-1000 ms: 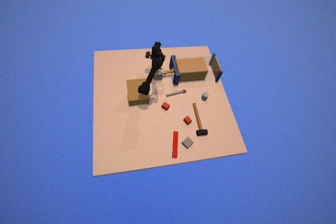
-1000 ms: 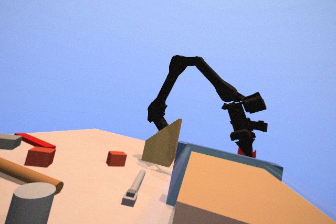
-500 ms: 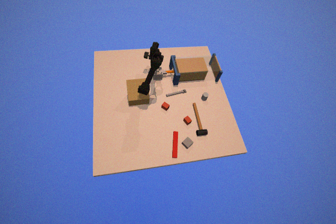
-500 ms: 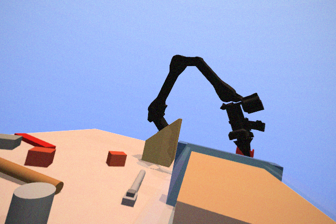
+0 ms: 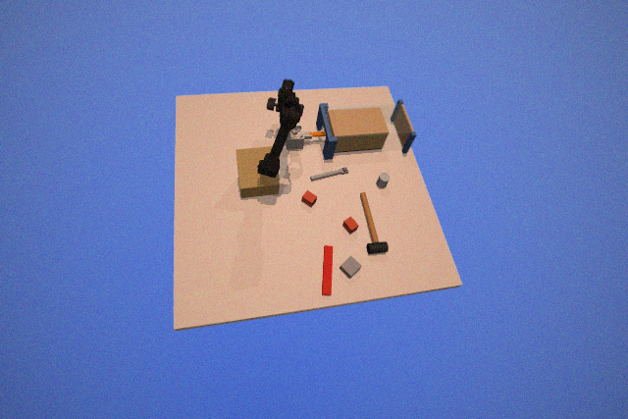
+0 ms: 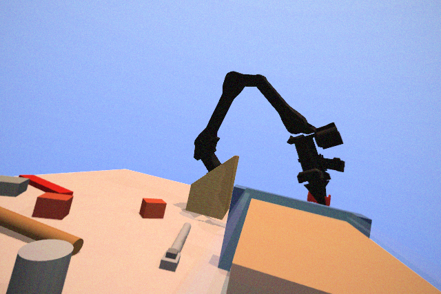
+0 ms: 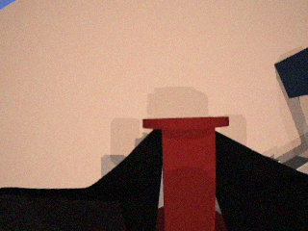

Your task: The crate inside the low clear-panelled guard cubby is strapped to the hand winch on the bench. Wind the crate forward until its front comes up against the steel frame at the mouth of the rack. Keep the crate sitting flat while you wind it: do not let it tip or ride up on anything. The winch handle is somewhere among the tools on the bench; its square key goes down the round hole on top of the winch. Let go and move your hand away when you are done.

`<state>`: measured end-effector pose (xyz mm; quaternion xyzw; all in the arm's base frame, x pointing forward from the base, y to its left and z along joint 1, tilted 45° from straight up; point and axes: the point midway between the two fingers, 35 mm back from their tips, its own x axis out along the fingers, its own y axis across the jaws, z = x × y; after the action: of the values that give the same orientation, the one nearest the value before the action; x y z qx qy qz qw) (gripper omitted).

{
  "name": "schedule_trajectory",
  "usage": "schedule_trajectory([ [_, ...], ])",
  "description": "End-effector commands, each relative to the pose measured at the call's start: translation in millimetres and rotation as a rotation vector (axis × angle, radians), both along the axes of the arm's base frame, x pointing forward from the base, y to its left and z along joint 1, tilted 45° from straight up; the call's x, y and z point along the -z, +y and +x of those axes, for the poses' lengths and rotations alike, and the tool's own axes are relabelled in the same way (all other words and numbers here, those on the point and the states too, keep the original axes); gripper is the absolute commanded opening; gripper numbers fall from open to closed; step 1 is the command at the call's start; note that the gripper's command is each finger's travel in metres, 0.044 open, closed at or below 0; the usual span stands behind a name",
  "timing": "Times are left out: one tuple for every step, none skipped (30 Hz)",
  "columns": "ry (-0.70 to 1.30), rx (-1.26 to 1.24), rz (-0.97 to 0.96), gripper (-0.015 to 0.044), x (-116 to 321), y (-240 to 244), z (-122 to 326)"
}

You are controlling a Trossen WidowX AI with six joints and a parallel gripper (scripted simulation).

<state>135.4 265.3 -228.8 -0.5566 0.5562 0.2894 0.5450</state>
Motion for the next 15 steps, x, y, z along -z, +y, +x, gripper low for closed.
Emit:
schedule_trajectory([
  [0.027,0.000,-0.018,0.0000,-3.0,-8.2,-12.9],
  [0.027,0.000,-0.018,0.0000,-3.4,-8.7,-14.0],
  [0.027,0.000,-0.018,0.0000,-3.7,-9.0,-14.6],
  [0.027,0.000,-0.018,0.0000,-4.1,-9.6,-15.7],
  [0.027,0.000,-0.018,0.0000,-4.4,-9.9,-16.4],
  [0.027,0.000,-0.018,0.0000,-4.8,-10.5,-17.4],
  [0.027,0.000,-0.018,0.0000,-5.1,-10.9,-18.0],
  [0.027,0.000,-0.018,0.0000,-5.5,-11.4,-19.1],
  [0.027,0.000,-0.018,0.0000,-5.8,-11.8,-19.7],
  [0.027,0.000,-0.018,0.0000,-6.3,-12.4,-20.7],
  [0.027,0.000,-0.018,0.0000,-6.6,-12.8,-21.3],
  [0.027,0.000,-0.018,0.0000,-7.1,-13.4,-22.3],
  [0.027,0.000,-0.018,0.0000,-7.4,-13.8,-23.0],
  [0.028,0.000,-0.018,0.0000,-7.8,-14.4,-23.9],
  [0.028,0.000,-0.018,0.0000,-8.2,-14.8,-24.5],
])
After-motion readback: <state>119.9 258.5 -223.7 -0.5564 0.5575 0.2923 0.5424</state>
